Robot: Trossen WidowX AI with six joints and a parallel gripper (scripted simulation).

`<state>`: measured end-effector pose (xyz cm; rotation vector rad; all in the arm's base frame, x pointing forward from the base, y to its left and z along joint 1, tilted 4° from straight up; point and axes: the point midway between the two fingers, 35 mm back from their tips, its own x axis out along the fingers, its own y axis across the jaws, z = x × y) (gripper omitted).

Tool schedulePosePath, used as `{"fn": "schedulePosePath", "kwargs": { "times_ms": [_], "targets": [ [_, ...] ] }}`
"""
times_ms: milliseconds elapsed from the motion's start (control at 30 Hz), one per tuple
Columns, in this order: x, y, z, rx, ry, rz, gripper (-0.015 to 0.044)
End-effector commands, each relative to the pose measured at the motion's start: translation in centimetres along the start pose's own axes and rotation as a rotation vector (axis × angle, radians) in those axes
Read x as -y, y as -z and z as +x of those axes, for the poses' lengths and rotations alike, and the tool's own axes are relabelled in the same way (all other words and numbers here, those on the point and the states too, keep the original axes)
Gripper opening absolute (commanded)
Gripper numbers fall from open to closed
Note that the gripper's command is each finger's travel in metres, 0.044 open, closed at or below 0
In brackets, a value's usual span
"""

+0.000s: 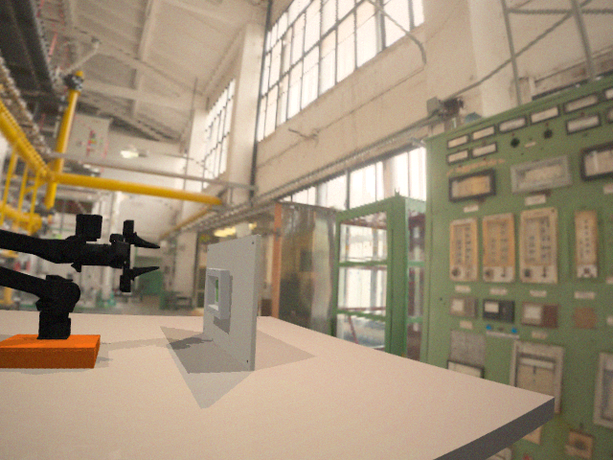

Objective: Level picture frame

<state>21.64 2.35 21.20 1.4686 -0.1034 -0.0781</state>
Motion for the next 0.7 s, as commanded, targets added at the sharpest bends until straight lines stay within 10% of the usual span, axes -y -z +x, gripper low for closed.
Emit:
{"fn": "schedulePosePath", "kwargs": {
  "times_ms": [0, 667],
  "targets": [
    [-0.37, -0.72, -1.85, 0.015, -0.009, 0.000, 0.0260],
    [-0.50, -1.35, -2.62, -0.052, 0.042, -0.096, 0.0260]
  ]
}}
